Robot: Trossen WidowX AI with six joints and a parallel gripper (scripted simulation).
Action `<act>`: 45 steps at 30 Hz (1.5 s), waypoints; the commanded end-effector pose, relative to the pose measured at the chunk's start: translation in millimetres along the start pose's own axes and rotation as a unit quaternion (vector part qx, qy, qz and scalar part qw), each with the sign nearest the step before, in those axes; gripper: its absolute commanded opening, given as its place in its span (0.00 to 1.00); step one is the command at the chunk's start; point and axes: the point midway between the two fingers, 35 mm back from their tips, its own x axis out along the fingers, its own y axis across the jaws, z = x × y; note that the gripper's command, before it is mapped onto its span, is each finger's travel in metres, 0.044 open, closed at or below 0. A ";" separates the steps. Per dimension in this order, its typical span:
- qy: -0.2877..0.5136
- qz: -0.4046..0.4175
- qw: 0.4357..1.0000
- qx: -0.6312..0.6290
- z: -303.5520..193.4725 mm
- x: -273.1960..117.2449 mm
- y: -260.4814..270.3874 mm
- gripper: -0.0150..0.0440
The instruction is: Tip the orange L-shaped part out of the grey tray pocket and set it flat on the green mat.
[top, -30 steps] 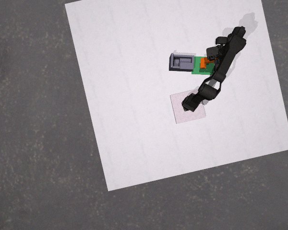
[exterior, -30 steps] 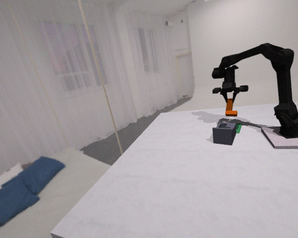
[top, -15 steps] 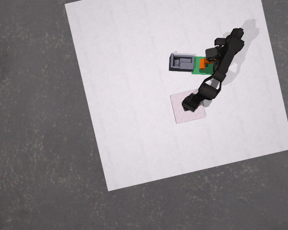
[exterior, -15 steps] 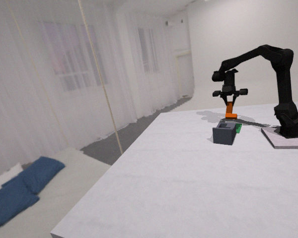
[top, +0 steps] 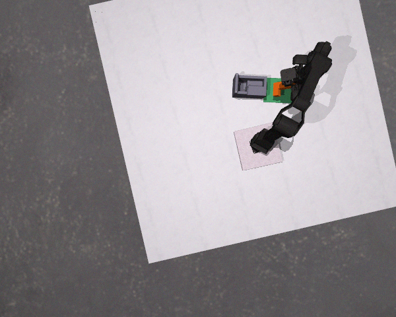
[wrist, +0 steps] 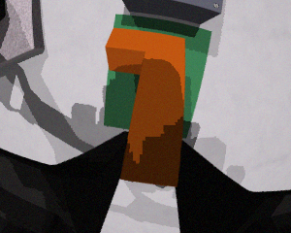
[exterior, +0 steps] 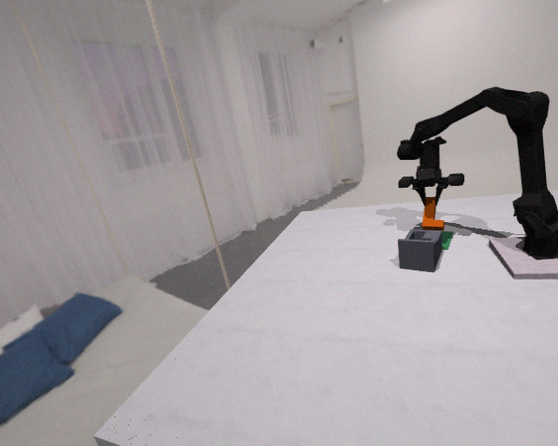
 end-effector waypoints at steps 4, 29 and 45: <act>-0.002 0.004 1.000 0.001 0.3 13.0 0.8 0.25; -0.002 0.004 1.000 0.001 0.5 41.2 1.4 0.25; -0.002 0.004 1.000 0.001 0.5 41.5 1.4 0.25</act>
